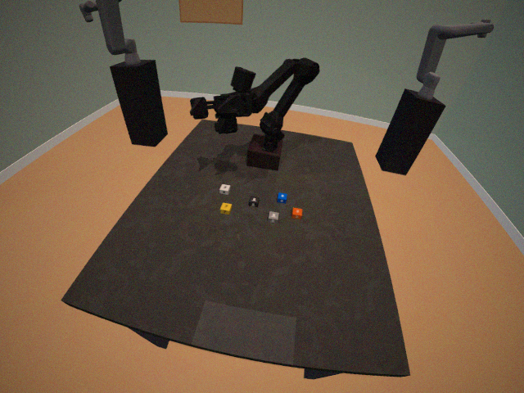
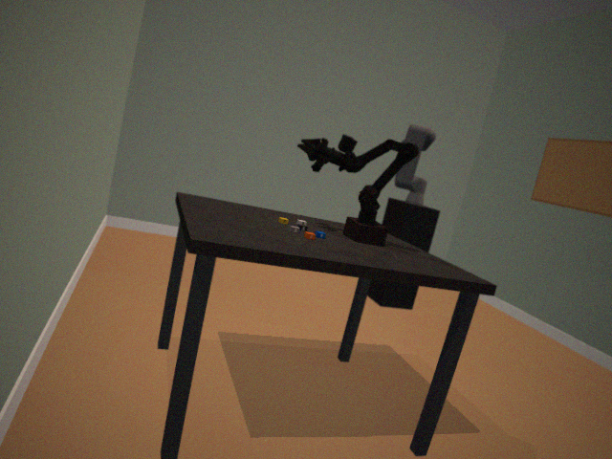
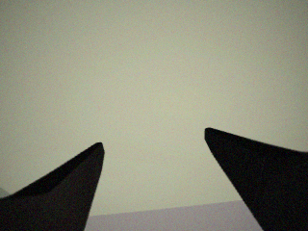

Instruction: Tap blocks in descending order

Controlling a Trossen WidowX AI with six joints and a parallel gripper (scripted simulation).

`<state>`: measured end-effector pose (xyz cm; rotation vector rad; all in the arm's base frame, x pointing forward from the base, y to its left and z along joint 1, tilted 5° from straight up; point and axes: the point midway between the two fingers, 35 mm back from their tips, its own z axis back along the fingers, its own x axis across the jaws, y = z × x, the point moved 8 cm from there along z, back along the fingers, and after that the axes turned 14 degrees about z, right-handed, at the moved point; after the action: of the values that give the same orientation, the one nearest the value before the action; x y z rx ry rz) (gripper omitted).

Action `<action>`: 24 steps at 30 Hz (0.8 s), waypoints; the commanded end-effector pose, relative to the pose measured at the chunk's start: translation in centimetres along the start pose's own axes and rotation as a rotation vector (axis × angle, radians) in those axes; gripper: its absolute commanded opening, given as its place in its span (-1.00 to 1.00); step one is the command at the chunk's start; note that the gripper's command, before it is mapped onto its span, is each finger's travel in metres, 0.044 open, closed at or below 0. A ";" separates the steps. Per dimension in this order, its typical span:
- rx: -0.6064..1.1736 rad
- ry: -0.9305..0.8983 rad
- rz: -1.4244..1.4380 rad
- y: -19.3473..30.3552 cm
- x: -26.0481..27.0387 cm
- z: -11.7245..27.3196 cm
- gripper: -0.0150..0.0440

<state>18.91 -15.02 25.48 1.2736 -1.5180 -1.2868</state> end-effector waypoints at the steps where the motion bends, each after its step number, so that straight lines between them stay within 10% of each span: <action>1: -0.011 -0.005 -0.025 -0.1 0.1 -0.1 0.86; 14: -0.618 -0.898 -1.553 -7.7 1.9 -3.8 0.86; 24: -0.581 -1.651 -1.880 -8.9 0.8 -3.0 0.86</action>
<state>23.37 -17.56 18.80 1.5172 -0.2624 -3.0066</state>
